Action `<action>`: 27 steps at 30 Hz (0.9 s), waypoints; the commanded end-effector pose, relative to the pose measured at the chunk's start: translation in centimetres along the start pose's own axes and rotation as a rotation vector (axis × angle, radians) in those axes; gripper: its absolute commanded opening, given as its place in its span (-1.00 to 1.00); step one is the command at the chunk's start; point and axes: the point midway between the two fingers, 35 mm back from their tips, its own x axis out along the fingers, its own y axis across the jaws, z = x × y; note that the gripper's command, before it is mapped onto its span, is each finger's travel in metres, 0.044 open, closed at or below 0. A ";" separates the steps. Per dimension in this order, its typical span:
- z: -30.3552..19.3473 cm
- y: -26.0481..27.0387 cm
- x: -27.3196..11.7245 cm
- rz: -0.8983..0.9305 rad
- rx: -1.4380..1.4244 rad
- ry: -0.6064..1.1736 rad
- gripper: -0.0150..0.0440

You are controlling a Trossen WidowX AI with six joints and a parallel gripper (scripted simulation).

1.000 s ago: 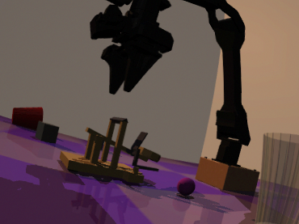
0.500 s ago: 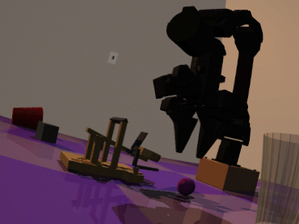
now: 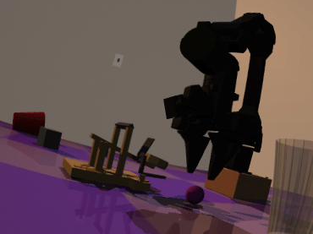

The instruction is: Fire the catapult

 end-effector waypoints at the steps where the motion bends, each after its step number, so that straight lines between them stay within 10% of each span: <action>1: -0.1 0.0 0.7 -0.001 0.007 0.006 0.53; 23: -0.2 -0.1 4.0 -0.001 0.007 0.006 0.53; 27: -0.2 -0.1 4.0 -0.001 0.007 0.006 0.17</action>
